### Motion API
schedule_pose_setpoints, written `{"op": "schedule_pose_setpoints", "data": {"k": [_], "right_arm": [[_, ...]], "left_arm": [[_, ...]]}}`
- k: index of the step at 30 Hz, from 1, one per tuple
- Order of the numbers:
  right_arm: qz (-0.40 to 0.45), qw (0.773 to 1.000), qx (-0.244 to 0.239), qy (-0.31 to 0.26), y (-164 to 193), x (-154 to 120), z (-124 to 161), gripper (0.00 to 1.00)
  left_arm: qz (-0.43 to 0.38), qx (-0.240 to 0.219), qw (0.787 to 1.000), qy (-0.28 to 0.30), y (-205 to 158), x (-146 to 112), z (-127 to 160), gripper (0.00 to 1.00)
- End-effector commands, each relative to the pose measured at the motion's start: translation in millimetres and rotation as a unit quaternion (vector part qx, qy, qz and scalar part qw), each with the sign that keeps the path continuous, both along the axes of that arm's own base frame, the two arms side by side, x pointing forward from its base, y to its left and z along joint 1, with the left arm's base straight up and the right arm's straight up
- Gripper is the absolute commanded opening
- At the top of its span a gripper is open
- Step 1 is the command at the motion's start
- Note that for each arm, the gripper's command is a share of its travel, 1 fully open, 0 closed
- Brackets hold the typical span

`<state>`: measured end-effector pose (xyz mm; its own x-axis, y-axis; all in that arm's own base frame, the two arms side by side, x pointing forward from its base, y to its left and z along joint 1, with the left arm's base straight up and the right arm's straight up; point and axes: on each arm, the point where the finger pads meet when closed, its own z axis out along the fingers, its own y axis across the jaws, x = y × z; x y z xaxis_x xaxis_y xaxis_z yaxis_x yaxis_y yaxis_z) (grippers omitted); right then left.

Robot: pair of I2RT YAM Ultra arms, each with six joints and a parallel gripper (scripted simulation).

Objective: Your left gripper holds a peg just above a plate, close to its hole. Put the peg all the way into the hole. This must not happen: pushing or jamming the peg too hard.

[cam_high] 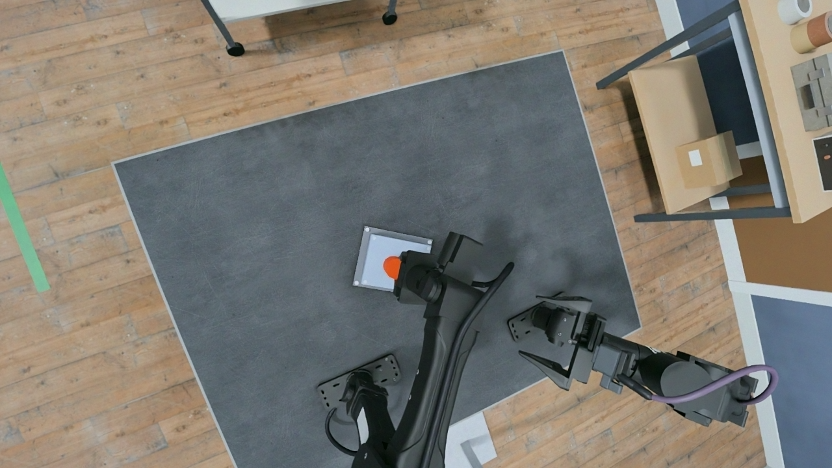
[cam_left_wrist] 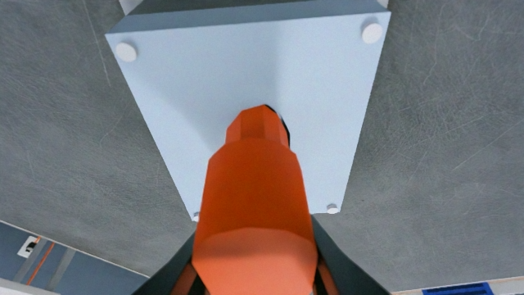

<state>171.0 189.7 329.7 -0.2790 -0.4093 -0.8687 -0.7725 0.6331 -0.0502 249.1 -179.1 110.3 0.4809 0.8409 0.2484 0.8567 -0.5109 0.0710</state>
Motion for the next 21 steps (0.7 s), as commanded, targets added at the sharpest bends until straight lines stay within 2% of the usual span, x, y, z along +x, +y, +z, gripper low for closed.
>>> {"op": "schedule_pose_setpoints", "data": {"k": [1,21], "right_arm": [[0.0,1.0,0.006,-0.002,-2.7,-3.8,8.5,1.0],[0.0,1.0,0.006,-0.002,-2.7,-3.8,8.5,1.0]], "left_arm": [[-0.002,-0.007,1.0,-0.011,4.9,-0.8,5.9,0.4],[-0.002,-0.007,1.0,-0.007,2.0,0.8,5.4,0.4]]}}
